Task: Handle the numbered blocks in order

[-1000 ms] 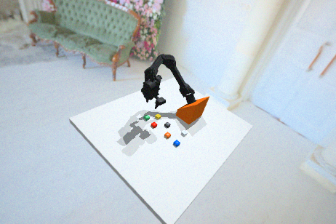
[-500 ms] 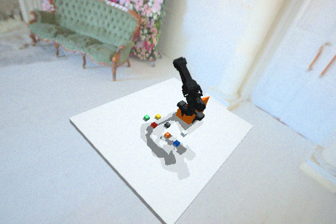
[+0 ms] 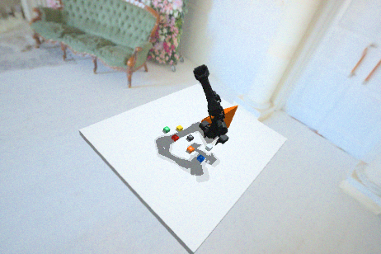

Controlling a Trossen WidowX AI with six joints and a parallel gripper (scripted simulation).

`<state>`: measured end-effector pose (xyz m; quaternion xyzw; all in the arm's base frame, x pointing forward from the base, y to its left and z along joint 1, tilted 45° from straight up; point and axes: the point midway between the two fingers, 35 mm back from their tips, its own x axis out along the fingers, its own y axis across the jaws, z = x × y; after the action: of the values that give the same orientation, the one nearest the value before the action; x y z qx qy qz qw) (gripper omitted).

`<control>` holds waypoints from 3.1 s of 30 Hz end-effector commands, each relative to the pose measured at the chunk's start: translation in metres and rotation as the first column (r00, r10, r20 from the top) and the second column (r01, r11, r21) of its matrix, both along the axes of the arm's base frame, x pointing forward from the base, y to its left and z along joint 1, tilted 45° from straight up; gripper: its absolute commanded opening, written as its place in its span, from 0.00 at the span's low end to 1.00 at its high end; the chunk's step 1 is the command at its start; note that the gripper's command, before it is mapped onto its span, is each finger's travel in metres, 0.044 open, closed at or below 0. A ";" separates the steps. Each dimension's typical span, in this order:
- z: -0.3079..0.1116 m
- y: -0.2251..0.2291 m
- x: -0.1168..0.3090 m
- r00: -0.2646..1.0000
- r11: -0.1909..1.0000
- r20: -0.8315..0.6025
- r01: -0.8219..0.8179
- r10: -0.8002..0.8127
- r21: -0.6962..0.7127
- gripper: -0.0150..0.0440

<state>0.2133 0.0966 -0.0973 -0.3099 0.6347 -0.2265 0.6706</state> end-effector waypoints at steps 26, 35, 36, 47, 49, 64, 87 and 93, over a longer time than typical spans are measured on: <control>-0.026 -0.023 0.008 1.000 1.000 0.015 -0.012 0.012 0.009 0.89; -0.026 -0.023 0.008 1.000 1.000 0.015 -0.012 0.012 0.009 0.49; -0.026 -0.023 0.008 1.000 1.000 0.015 -0.012 0.012 0.009 0.46; -0.026 -0.023 0.008 1.000 1.000 0.015 -0.012 0.012 0.009 0.46; -0.026 -0.023 0.008 1.000 1.000 0.015 -0.012 0.012 0.009 0.46; -0.026 -0.023 0.008 1.000 1.000 0.015 -0.012 0.012 0.009 0.46; -0.026 -0.023 0.008 1.000 1.000 0.015 -0.012 0.012 0.009 0.77; -0.024 -0.021 0.007 1.000 1.000 0.015 -0.012 0.012 0.009 0.93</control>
<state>0.2207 0.0741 -0.1233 -0.3070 0.6292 -0.2228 0.6784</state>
